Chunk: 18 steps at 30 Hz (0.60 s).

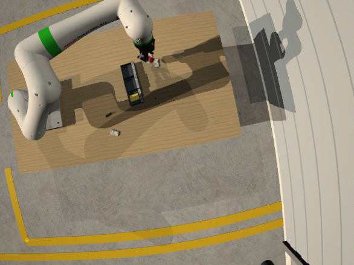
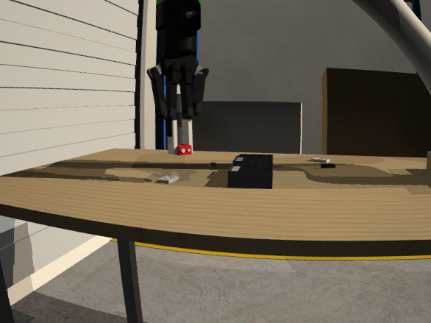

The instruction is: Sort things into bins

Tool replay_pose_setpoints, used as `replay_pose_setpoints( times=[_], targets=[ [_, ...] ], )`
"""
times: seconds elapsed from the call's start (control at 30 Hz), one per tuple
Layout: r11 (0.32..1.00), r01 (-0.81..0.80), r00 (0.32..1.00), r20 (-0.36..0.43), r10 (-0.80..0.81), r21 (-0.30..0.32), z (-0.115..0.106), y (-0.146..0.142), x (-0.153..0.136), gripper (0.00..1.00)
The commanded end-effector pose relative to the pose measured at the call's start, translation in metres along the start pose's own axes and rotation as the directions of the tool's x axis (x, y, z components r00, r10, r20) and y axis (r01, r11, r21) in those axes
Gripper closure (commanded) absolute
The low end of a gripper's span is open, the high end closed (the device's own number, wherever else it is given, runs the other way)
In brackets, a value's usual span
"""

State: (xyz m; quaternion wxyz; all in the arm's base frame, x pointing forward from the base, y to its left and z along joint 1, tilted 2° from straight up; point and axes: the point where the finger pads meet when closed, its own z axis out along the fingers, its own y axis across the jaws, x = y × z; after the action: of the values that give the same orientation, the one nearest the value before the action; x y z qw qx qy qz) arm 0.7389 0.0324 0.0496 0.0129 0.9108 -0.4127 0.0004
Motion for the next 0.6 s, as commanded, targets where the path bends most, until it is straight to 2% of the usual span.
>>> replay_pose_setpoints(
  times=[0.0, 0.1, 0.43, 0.5, 0.57],
  targets=[
    [1.0, 0.001, 1.0, -0.018, 0.0, 0.021, -0.001, 0.031, -0.005, 0.78],
    [1.0, 0.001, 1.0, -0.018, 0.0, 0.021, 0.0, 0.037, -0.006, 0.78],
    [1.0, 0.001, 1.0, -0.018, 0.0, 0.021, 0.001, 0.096, -0.016, 0.78],
    [1.0, 0.001, 1.0, -0.018, 0.0, 0.021, 0.001, 0.096, -0.016, 0.78],
    [0.995, -0.099, 0.995, -0.016, 0.1, 0.022, 0.001, 0.107, -0.018, 0.78]
  ],
)
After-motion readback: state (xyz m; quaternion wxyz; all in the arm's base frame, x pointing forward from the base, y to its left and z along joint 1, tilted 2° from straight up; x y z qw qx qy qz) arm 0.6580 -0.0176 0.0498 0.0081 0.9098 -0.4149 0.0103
